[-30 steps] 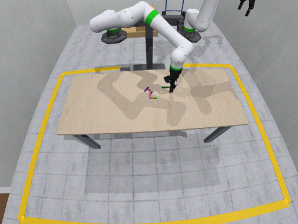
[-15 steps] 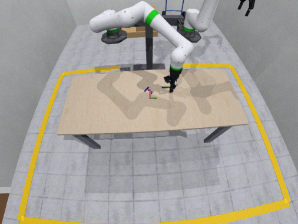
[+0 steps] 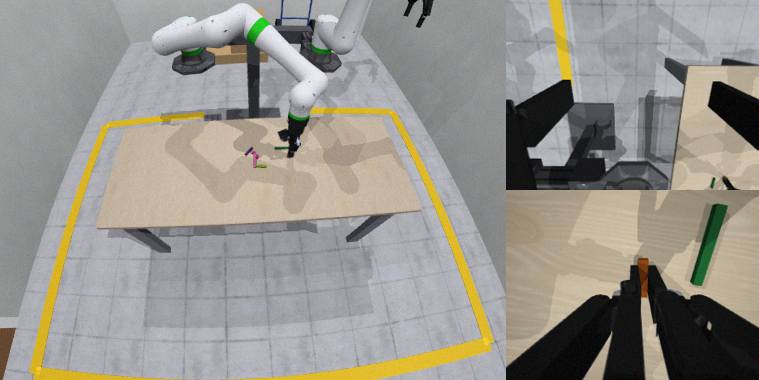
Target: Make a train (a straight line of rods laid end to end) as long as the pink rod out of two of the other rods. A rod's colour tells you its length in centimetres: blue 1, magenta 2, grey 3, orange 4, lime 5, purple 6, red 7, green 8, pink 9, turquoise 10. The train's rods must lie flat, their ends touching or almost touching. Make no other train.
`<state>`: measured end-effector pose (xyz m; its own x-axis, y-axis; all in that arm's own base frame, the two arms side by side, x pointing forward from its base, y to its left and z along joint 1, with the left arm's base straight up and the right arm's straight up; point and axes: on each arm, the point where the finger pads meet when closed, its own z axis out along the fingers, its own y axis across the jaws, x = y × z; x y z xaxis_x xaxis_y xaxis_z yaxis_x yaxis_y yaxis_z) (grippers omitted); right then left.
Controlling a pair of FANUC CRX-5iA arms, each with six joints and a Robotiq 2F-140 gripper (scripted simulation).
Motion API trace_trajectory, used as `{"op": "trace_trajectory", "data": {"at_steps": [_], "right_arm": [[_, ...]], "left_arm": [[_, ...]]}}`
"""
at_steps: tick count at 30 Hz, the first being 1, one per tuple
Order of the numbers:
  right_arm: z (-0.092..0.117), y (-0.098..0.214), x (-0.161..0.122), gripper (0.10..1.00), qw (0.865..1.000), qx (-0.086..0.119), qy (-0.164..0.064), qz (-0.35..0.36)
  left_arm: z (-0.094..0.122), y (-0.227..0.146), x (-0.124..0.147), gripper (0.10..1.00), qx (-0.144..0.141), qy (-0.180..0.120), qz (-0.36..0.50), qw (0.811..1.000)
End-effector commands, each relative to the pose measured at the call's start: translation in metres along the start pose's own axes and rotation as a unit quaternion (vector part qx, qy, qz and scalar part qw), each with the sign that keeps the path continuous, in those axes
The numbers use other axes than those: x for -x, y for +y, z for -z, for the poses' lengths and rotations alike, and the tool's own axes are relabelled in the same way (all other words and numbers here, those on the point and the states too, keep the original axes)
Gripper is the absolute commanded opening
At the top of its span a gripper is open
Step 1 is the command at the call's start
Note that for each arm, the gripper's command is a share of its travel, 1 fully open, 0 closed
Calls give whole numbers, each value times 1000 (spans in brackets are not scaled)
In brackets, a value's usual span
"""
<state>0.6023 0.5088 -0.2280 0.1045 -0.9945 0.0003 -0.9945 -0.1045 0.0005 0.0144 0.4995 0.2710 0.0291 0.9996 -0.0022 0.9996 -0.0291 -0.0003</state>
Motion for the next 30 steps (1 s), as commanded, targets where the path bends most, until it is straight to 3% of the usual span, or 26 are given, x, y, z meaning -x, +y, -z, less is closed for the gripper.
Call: {"op": "trace_trajectory", "data": {"at_steps": [1,30], "right_arm": [[0,-1,1,124,1000,-1,-1,0],[-4,-1,1,124,1000,-1,-1,0]], "left_arm": [[1,0,0,1000,0,1,0,1000],[1,0,0,1000,0,1,0,1000]]}}
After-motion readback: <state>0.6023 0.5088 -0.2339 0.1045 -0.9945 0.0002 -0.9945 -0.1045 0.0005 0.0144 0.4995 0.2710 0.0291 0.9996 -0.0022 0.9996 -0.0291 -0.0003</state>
